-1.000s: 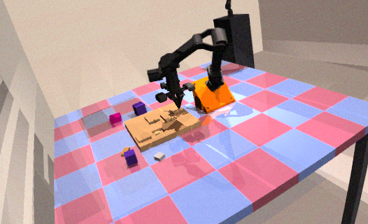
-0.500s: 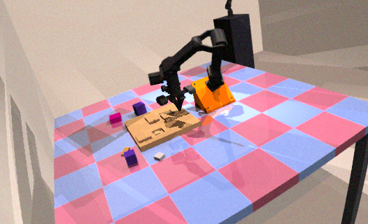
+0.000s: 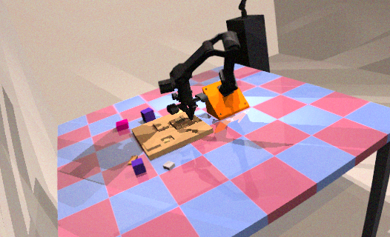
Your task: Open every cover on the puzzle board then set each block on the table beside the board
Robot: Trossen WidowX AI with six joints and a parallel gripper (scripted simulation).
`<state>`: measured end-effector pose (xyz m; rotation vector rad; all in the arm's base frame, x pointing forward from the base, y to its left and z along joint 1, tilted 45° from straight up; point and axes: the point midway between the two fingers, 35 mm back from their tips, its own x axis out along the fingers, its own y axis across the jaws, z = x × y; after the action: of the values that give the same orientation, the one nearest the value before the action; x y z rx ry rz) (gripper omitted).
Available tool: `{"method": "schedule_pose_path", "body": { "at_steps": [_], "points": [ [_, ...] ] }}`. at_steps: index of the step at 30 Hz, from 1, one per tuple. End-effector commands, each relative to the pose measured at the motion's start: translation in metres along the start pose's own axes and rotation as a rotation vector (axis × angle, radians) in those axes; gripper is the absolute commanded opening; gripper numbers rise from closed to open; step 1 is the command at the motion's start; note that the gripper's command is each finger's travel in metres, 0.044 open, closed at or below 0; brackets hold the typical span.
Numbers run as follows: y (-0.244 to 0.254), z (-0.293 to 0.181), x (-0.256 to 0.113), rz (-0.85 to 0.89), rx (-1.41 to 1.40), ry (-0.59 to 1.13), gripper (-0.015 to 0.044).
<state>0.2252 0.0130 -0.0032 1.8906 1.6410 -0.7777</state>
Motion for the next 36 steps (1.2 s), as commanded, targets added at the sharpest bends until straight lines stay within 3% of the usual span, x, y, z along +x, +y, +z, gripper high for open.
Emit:
{"method": "schedule_pose_path", "body": {
  "at_steps": [1,36],
  "points": [
    [-0.001,0.000,0.003,-0.001,0.006,0.006,0.0000],
    [0.003,0.033,0.002,0.001,0.007,-0.002,0.0000]
  ]
}}
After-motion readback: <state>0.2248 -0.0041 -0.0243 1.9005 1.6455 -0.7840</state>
